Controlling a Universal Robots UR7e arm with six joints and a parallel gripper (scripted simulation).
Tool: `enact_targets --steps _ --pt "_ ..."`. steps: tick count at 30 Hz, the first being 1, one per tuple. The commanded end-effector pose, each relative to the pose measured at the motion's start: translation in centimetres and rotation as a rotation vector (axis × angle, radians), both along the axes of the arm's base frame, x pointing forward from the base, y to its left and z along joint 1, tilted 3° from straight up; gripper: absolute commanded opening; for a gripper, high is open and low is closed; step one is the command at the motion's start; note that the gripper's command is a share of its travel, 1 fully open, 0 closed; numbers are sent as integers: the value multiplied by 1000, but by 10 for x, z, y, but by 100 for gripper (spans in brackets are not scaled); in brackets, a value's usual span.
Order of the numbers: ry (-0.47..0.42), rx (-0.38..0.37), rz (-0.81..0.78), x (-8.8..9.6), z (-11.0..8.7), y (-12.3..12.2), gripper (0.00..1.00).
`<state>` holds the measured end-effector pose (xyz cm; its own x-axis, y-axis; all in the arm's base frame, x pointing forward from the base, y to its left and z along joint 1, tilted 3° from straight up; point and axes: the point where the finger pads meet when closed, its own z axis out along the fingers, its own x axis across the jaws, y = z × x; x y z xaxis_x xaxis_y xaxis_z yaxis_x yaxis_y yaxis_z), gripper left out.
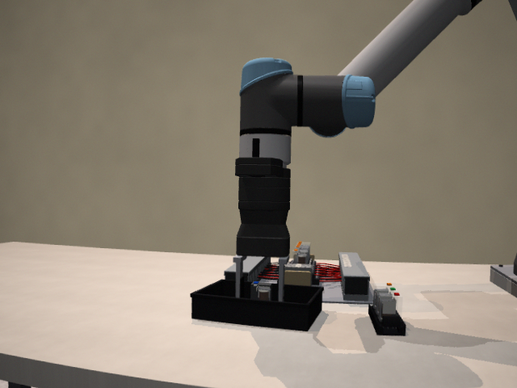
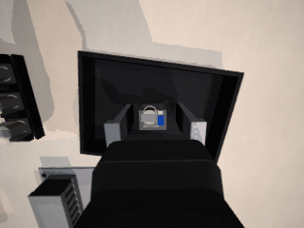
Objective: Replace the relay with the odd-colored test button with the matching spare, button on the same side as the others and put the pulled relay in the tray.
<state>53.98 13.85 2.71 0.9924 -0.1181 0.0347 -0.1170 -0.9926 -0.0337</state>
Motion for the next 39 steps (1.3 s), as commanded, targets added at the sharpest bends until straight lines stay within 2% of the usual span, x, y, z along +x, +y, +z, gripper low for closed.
enact_targets --steps 1,39 --pt "-2 0 0 0 1 0 100" --pt "-2 0 0 0 5 0 100"
